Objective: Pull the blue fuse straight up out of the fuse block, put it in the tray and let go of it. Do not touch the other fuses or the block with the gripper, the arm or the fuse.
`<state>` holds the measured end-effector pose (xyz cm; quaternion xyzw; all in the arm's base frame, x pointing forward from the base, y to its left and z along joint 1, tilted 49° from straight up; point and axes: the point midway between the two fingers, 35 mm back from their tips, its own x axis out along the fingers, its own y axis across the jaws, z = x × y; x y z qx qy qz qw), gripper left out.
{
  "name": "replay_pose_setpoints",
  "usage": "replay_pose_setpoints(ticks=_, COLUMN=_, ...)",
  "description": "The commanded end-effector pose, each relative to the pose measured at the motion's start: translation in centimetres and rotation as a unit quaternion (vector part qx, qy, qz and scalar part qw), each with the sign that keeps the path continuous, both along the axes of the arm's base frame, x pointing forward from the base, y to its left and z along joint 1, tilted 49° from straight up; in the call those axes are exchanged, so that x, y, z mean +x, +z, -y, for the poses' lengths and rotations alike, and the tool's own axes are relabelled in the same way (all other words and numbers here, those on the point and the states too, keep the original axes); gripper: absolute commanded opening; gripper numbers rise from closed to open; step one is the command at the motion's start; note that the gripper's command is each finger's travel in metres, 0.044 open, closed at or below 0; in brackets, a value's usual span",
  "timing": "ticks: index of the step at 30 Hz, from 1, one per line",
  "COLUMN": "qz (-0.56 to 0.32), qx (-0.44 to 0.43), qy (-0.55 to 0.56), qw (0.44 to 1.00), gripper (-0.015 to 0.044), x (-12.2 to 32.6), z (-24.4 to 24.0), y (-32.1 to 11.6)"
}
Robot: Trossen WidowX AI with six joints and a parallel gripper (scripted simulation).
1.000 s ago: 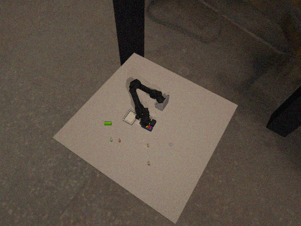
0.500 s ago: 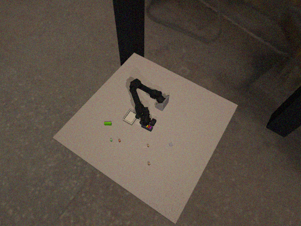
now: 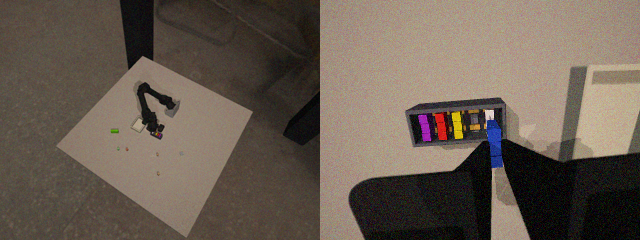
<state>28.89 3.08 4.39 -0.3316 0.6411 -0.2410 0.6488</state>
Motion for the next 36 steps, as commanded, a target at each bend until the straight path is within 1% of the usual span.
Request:
replay_pose_setpoints(ticks=1, qz=0.005, qx=0.003, qy=-0.002, qw=1.0, gripper=0.0, x=0.6, z=1.7, y=2.1)
replay_pose_setpoints(ticks=10, qz=0.005, qx=0.002, qy=-0.001, qw=1.0, gripper=0.0, x=0.9, z=6.1, y=7.0)
replay_pose_setpoints(ticks=19, qz=0.006, qx=-0.007, qy=-0.003, qw=1.0, gripper=0.0, x=-0.3, z=10.2, y=11.5)
replay_pose_setpoints(ticks=36, qz=0.006, qx=-0.007, qy=-0.003, qw=1.0, gripper=0.0, x=-0.1, z=11.7, y=10.4)
